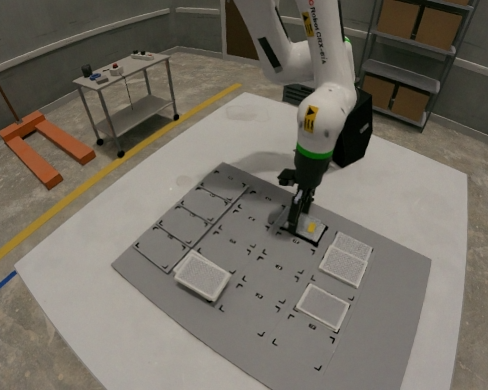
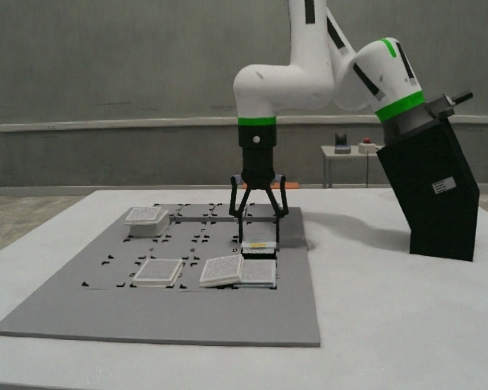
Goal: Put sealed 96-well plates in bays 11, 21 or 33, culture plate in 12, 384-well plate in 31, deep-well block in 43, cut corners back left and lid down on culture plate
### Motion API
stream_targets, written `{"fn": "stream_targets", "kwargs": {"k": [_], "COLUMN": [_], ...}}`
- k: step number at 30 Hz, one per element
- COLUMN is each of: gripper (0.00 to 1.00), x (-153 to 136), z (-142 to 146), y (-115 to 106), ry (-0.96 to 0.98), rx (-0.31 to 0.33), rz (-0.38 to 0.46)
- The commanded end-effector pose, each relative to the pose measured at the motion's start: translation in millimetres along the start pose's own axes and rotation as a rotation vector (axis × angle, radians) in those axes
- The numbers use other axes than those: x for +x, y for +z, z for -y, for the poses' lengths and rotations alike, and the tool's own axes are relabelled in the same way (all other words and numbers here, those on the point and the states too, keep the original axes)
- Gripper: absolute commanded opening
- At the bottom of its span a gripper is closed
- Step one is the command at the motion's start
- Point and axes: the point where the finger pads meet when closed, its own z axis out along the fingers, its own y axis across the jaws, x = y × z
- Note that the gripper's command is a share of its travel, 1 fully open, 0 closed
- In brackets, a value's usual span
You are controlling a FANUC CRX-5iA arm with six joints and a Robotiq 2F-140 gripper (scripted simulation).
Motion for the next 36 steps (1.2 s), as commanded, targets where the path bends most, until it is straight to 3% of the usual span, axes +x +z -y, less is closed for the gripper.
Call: {"fn": "stream_targets", "kwargs": {"k": [1,36], "gripper": [0.62,0.60], "x": [-0.2,-0.2], "z": [0.5,0.5], "y": [-0.3,-0.9], "ry": [0.000,0.000], "rx": [0.001,0.001], "rz": [0.000,0.000]}}
